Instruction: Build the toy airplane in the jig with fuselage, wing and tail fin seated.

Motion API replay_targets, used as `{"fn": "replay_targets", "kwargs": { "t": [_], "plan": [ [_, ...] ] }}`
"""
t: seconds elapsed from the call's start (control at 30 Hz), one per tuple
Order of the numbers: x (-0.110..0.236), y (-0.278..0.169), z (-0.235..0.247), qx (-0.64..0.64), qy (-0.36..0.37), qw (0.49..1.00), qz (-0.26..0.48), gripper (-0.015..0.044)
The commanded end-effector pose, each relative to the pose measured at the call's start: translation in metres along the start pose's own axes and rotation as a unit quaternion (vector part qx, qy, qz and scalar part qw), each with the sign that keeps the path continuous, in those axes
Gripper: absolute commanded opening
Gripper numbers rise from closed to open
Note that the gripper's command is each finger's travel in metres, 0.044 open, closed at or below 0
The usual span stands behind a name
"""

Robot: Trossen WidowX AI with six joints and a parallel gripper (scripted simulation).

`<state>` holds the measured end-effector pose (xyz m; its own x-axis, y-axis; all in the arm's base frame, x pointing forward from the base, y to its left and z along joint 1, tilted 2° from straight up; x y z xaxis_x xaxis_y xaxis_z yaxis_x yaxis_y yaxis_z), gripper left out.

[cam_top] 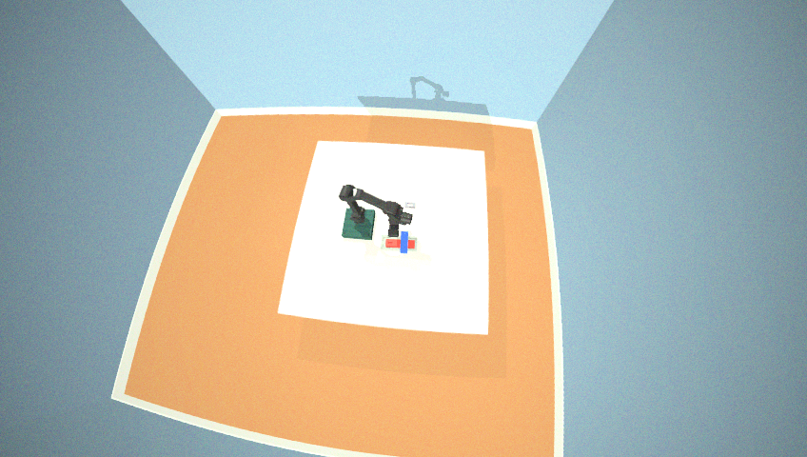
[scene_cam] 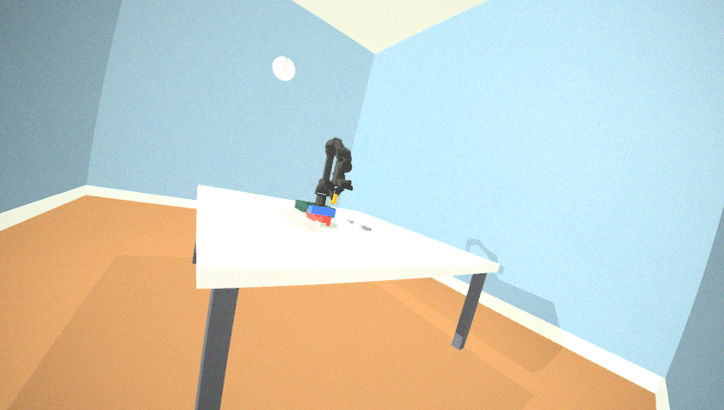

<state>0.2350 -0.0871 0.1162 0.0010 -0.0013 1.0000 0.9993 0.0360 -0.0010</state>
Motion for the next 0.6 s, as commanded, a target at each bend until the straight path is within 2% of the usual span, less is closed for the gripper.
{"fn": "replay_targets", "kwargs": {
  "t": [0.0, 0.57],
  "plan": [
    [-0.003, -0.004, -0.014, 0.001, -0.004, 1.0, 0.001, 0.0],
    [-0.012, -0.026, -0.063, -0.002, -0.008, 1.0, 0.002, 0.0]
  ]
}}
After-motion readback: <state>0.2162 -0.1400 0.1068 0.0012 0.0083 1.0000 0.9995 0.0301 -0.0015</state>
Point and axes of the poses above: the point midway between the two fingers, 35 mm back from their tips, its own x axis back along the fingers, its own z axis across the jaws, y = z × x, the point moved 2 cm from there along x, back along the fingers, and after that the axes turned 8 degrees about x, right-handed, at the moved point
